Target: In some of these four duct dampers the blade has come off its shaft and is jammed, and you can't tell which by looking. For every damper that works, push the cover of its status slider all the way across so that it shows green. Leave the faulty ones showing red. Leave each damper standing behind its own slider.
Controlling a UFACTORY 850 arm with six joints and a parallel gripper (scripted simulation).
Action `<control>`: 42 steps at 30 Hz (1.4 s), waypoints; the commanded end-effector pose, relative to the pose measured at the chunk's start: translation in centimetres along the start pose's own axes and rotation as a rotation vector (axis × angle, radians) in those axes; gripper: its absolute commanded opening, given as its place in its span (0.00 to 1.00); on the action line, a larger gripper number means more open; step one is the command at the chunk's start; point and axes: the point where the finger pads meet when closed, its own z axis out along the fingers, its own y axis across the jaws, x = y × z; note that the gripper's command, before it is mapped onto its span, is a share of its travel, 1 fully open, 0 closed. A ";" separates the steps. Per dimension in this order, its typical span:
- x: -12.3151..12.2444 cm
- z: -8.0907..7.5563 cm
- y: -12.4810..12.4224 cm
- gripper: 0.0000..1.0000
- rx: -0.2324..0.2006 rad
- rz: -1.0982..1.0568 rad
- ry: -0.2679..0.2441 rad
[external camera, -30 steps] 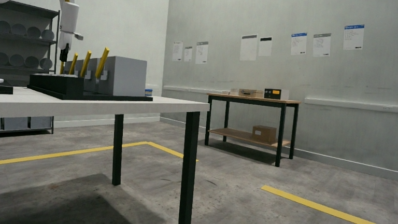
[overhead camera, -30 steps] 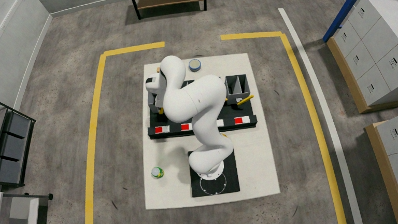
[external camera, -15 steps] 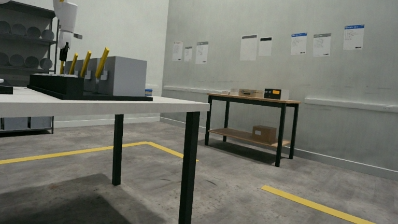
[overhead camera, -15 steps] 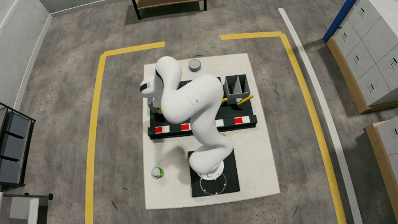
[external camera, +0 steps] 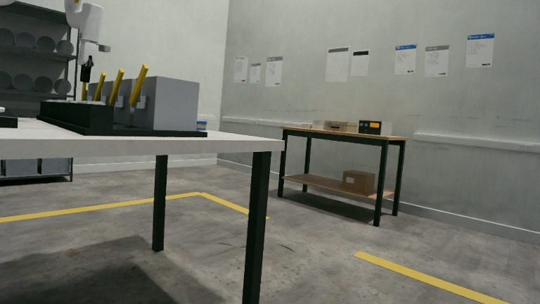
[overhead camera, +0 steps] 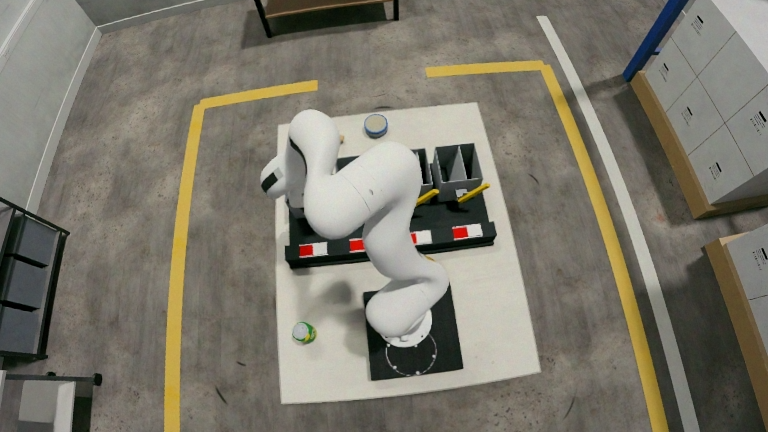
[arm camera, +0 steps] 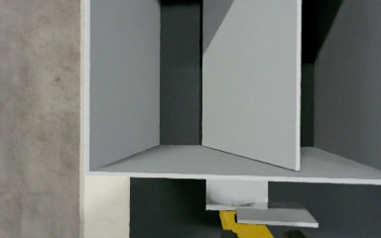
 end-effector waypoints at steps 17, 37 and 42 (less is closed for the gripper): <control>0.0 0.0 -0.5 0.19 -0.076 0.006 0.006; 0.0 0.0 -0.5 0.31 -0.076 0.006 0.006; 0.0 0.0 -0.5 0.35 -0.076 0.006 0.006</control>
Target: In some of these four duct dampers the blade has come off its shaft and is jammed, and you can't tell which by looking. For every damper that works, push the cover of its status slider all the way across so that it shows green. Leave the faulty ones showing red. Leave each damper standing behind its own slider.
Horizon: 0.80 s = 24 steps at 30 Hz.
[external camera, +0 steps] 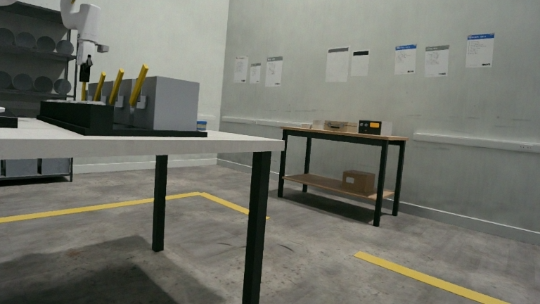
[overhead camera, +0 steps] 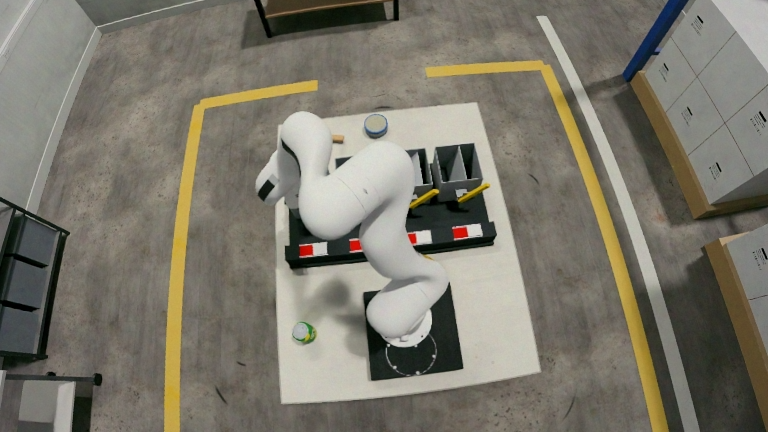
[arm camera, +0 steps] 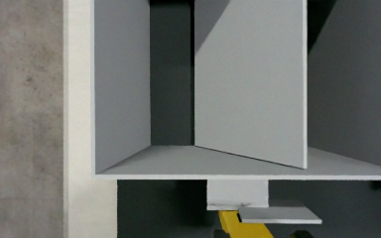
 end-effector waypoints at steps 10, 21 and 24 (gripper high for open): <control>0.1 -0.1 -0.1 0.39 0.002 0.000 0.002; 0.1 -1.2 -0.1 0.39 0.002 0.000 0.002; 0.1 -1.8 -0.1 0.39 0.002 0.000 0.002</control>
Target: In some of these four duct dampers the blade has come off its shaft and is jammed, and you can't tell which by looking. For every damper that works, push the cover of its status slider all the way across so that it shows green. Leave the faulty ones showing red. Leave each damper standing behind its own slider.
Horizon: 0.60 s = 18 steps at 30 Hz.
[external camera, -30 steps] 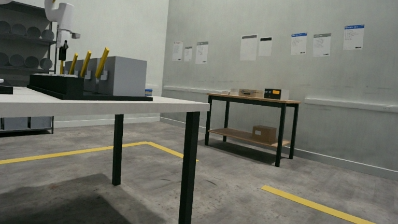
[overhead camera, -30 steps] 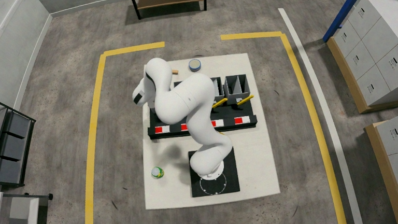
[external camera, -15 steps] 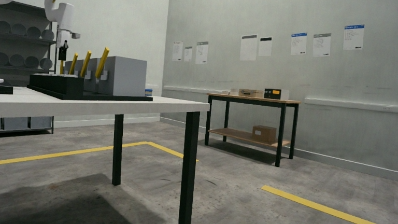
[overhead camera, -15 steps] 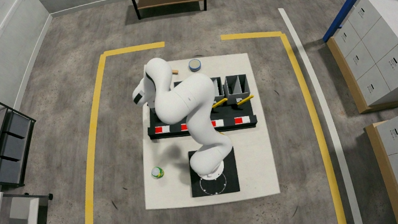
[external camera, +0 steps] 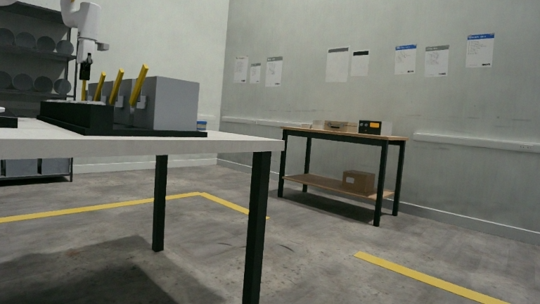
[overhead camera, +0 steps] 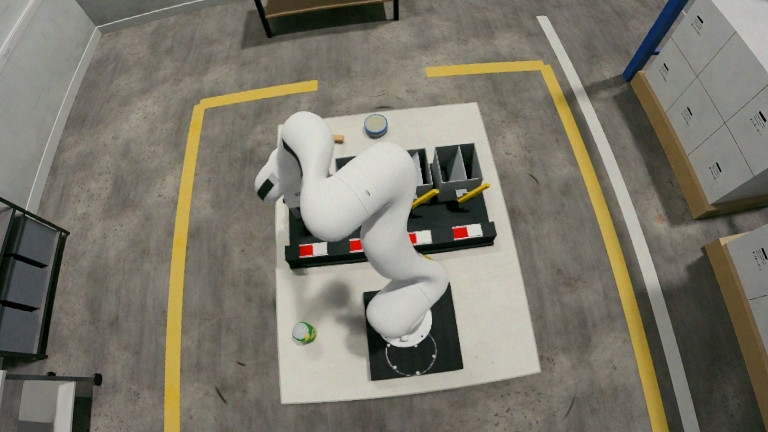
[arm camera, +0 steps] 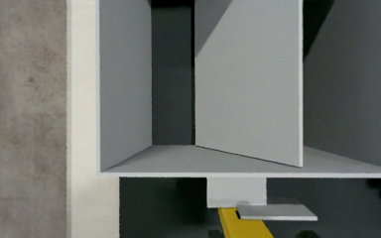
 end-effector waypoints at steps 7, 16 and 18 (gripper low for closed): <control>0.1 -3.3 0.0 0.39 0.001 0.000 0.001; 0.1 -6.3 0.0 0.39 0.001 0.000 0.001; 0.1 -6.3 0.0 0.39 0.001 0.000 0.001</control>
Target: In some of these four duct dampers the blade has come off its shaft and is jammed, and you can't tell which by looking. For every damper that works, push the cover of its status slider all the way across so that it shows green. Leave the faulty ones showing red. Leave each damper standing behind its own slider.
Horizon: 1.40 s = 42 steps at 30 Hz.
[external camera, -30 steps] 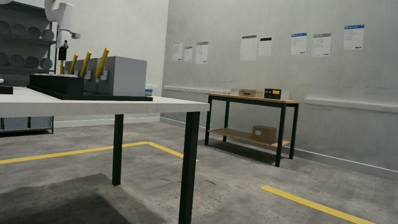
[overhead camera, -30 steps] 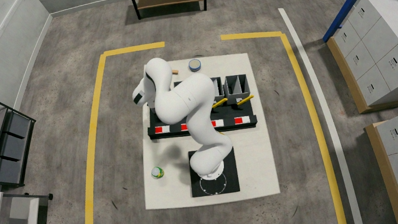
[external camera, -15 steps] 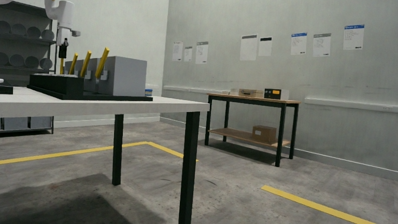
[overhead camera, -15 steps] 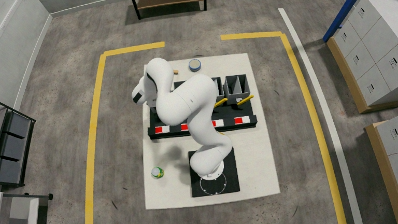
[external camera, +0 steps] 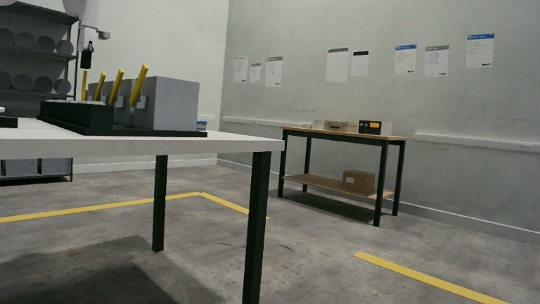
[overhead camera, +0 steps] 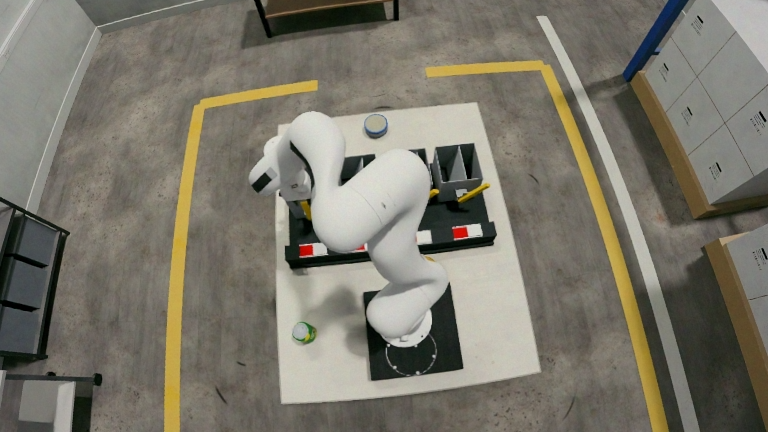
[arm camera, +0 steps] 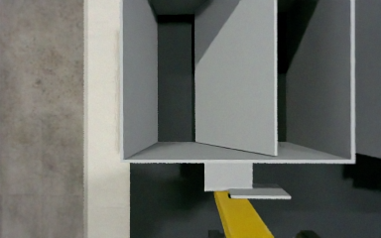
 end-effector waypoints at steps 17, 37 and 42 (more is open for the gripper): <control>4.9 -2.7 -0.2 0.39 -0.015 0.000 0.001; 11.3 -3.9 -0.6 0.39 -0.035 0.000 0.001; 11.3 -3.9 -0.6 0.39 -0.035 0.000 0.001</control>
